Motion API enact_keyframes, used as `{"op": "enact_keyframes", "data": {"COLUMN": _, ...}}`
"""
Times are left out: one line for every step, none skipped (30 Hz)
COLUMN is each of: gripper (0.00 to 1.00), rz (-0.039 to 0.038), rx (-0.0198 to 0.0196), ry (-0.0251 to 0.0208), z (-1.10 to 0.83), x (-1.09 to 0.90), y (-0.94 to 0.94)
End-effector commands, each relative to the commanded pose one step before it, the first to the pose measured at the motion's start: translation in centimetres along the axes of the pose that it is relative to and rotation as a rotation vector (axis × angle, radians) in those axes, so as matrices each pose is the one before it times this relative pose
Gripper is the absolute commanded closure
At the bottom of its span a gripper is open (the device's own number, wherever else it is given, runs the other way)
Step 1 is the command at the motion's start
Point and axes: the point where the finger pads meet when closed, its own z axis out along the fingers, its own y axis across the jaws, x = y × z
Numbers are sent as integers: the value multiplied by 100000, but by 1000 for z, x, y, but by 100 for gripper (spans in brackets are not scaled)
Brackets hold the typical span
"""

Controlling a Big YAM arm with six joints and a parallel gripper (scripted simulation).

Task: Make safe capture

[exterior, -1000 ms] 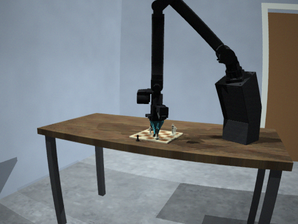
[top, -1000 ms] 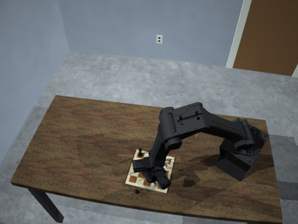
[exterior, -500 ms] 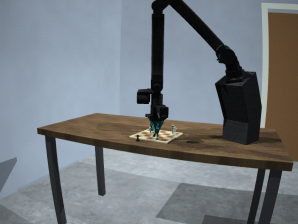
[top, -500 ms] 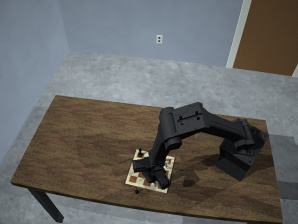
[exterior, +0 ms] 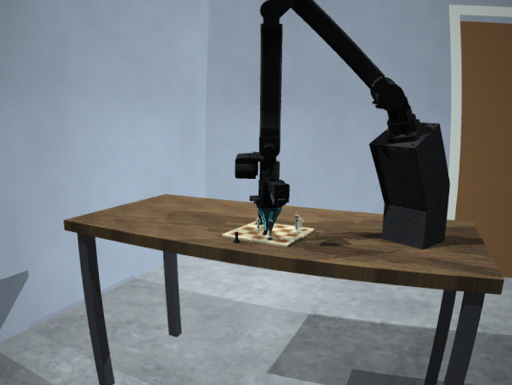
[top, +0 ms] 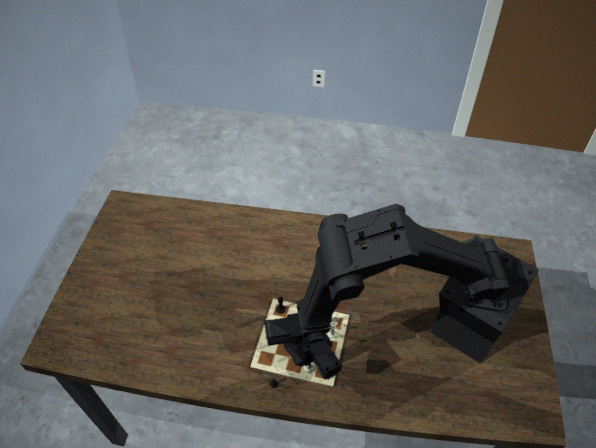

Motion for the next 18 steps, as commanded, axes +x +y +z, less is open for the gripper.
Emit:
{"op": "enact_keyframes", "data": {"gripper": 100, "rz": 881, "rx": 827, "ry": 807, "z": -488, "x": 904, "y": 527}}
{"op": "enact_keyframes", "data": {"gripper": 100, "rz": 7, "rx": 36, "ry": 10, "z": 9, "x": 6, "y": 6}}
{"op": "enact_keyframes", "data": {"gripper": 100, "rz": 10, "rx": 50, "ry": 17, "z": 14, "x": 9, "y": 9}}
{"op": "enact_keyframes", "data": {"gripper": 100, "rz": 49, "rx": -37, "ry": -15, "z": 10, "x": 1, "y": 32}}
{"op": "enact_keyframes", "data": {"gripper": 100, "rz": 68, "rx": -73, "ry": -29, "z": -7, "x": -3, "y": 33}}
{"op": "enact_keyframes", "data": {"gripper": 100, "rz": 49, "rx": -7, "ry": -3, "z": -8, "x": 3, "y": 18}}
{"op": "enact_keyframes", "data": {"gripper": 100, "rz": 0, "rx": 0, "ry": 0, "z": 0, "x": 0, "y": 0}}
{"op": "enact_keyframes", "data": {"gripper": 100, "rz": 0, "rx": 0, "ry": 0, "z": 0, "x": 0, "y": 0}}
{"op": "enact_keyframes", "data": {"gripper": 100, "rz": 135, "rx": -246, "ry": -81, "z": 5, "x": -15, "y": 87}}
{"op": "enact_keyframes", "data": {"gripper": 100, "rz": -6, "rx": 156, "ry": 49, "z": 2, "x": 19, "y": -15}}
{"op": "enact_keyframes", "data": {"gripper": 100, "rz": -12, "rx": 164, "ry": 62, "z": -5, "x": 20, "y": -22}}
{"op": "enact_keyframes", "data": {"gripper": 100, "rz": -38, "rx": 222, "ry": 85, "z": -22, "x": 27, "y": -59}}
{"op": "enact_keyframes", "data": {"gripper": 100, "rz": -4, "rx": 111, "ry": 40, "z": -27, "x": 28, "y": -72}}
{"op": "enact_keyframes", "data": {"gripper": 100, "rz": 40, "rx": -35, "ry": -14, "z": -20, "x": 6, "y": -13}}
{"op": "enact_keyframes", "data": {"gripper": 100, "rz": 17, "rx": 5, "ry": 4, "z": -1, "x": 0, "y": 14}}
{"op": "enact_keyframes", "data": {"gripper": 100, "rz": 11, "rx": -1, "ry": 3, "z": 5, "x": -1, "y": 17}}
{"op": "enact_keyframes", "data": {"gripper": 100, "rz": 55, "rx": -143, "ry": -50, "z": 2, "x": -13, "y": 43}}
{"op": "enact_keyframes", "data": {"gripper": 100, "rz": 25, "rx": -68, "ry": -26, "z": 0, "x": -7, "y": 18}}
